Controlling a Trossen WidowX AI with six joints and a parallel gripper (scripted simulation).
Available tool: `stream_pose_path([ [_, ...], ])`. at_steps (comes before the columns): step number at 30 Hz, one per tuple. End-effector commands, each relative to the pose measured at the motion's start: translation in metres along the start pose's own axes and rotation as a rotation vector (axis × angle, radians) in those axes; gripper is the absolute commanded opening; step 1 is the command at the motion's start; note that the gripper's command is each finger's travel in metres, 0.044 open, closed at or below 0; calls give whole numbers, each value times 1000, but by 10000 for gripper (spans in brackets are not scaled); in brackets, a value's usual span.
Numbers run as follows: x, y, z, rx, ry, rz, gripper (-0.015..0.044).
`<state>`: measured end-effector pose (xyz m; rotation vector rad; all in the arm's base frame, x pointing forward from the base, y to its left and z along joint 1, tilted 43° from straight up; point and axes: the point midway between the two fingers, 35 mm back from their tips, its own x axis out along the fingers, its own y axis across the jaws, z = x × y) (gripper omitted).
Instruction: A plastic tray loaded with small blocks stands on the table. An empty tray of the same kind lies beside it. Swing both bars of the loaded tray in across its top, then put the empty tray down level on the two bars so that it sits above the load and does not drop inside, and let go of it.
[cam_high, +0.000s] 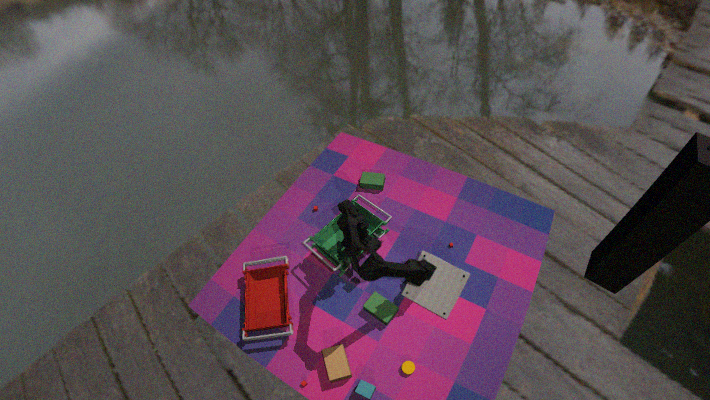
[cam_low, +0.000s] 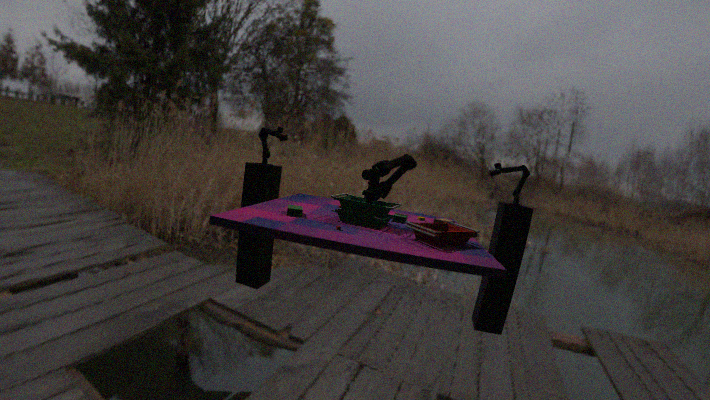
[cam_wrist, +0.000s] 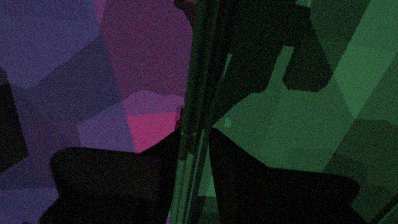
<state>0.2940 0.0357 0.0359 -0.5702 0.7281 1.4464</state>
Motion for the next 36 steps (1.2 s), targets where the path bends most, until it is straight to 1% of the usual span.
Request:
stream_pose_path([
  [1, 4, 4, 1, 6, -1, 17, 15],
  [30, 4, 4, 1, 6, -1, 17, 440],
  [36, 3, 3, 1, -1, 0, 13, 440],
])
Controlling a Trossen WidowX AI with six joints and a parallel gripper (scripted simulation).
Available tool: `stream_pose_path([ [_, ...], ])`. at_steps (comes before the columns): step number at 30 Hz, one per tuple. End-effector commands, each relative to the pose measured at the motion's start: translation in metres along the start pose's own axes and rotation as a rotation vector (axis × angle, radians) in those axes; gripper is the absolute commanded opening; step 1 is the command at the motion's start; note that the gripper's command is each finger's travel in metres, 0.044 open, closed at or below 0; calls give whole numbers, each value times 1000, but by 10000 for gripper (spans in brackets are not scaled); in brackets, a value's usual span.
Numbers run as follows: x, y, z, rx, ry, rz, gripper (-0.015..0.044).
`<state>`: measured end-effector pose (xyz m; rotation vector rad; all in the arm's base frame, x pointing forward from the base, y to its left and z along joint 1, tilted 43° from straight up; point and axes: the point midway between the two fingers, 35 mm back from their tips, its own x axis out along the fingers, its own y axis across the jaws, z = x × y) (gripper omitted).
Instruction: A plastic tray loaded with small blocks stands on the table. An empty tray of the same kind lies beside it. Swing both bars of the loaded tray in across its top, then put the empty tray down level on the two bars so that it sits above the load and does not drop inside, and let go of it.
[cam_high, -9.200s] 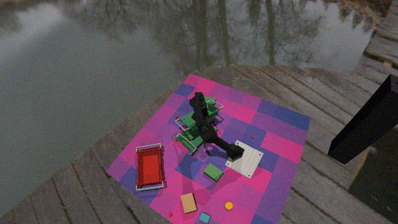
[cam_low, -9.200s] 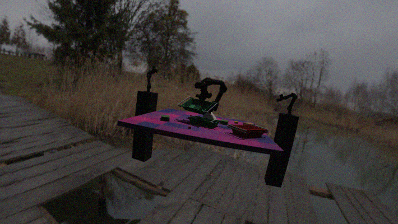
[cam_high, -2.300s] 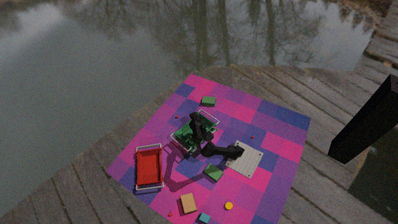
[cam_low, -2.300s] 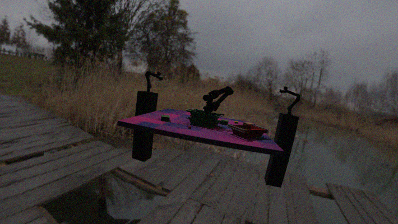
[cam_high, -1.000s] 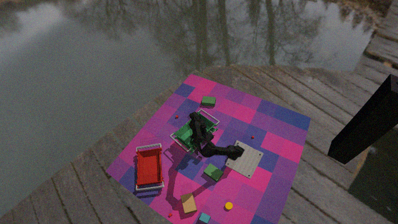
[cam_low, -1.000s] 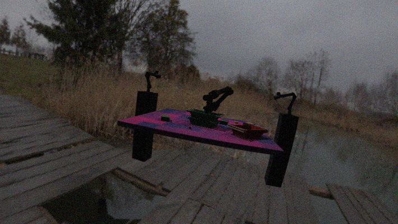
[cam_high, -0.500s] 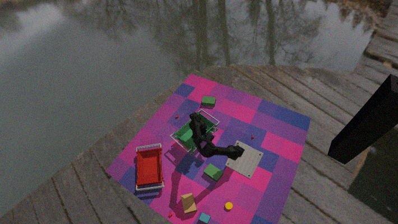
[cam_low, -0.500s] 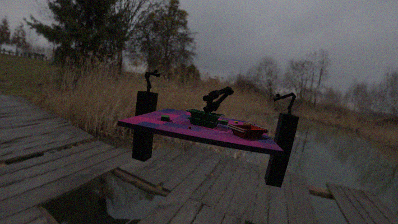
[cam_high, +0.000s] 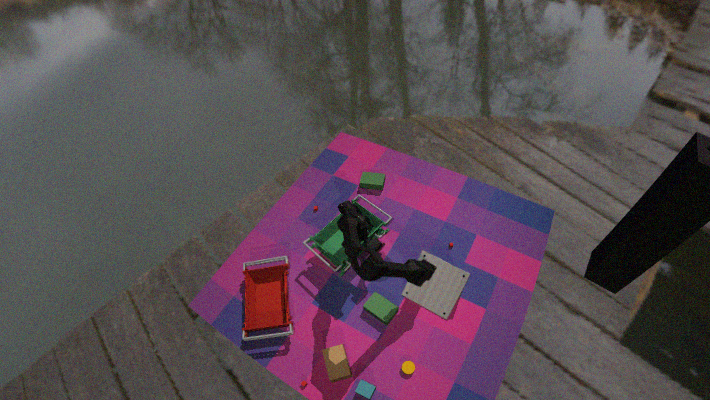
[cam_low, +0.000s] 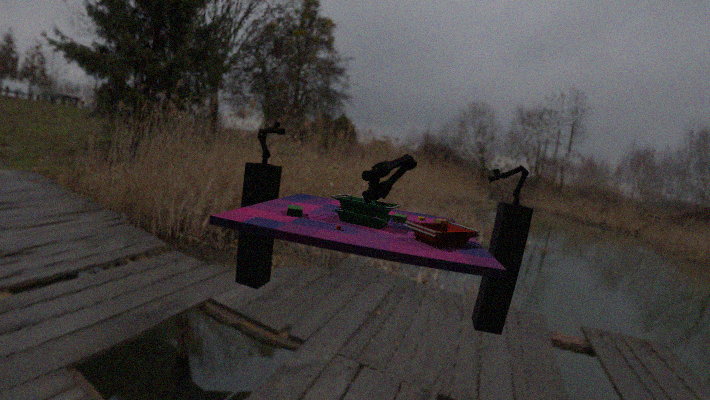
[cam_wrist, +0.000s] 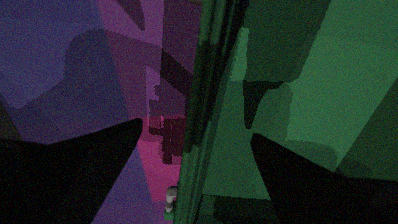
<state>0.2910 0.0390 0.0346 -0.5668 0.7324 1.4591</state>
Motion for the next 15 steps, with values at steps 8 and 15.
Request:
stream_pose_path([
  [8, -30, -5, -1, 3, 6, 0, 440],
  [15, -71, -6, -2, 6, 7, 1, 440],
])
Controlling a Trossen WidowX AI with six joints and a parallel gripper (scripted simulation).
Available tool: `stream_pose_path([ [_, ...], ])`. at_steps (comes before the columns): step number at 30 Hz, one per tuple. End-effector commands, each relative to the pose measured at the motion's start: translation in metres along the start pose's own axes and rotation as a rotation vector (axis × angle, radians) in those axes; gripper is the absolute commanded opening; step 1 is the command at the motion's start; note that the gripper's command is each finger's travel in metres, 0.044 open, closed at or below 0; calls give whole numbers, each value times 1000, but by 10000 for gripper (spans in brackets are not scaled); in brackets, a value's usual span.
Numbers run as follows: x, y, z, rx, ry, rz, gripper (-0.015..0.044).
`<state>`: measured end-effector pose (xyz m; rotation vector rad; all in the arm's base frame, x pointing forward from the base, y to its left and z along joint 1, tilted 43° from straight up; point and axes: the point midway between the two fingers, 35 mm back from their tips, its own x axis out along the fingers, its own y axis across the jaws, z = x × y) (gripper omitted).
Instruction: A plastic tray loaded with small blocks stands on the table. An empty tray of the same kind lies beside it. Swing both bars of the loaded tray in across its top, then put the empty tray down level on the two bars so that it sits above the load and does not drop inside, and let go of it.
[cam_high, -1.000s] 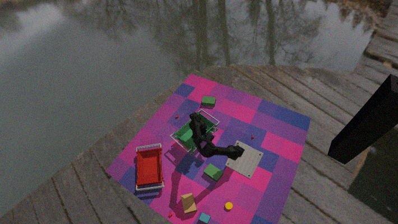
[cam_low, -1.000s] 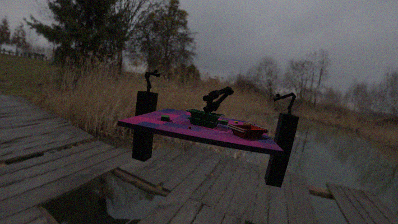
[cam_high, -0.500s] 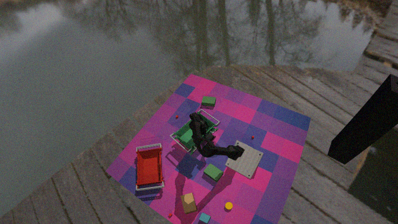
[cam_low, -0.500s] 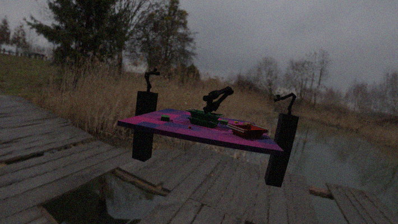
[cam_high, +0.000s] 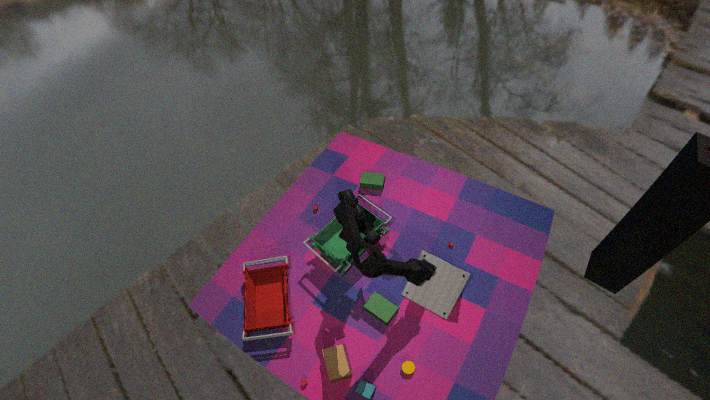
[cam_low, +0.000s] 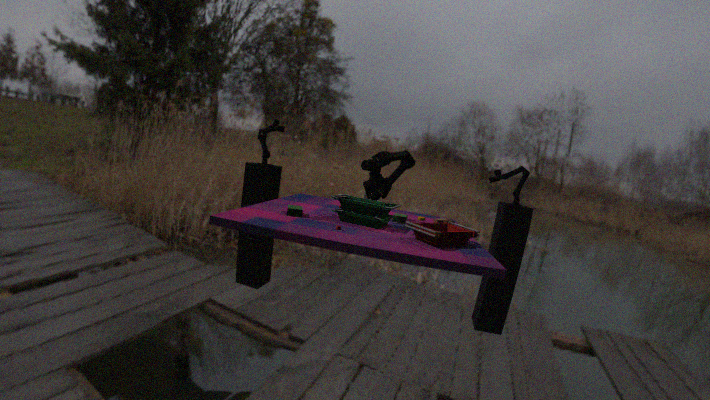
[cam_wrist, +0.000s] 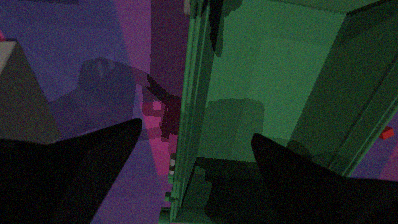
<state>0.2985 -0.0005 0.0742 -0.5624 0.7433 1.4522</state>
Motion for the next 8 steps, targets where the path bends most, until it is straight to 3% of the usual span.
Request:
stream_pose_path([
  [1, -21, 1, 0, -5, 2, 3, 440],
  [8, -54, 5, 1, -3, -1, 6, 440],
])
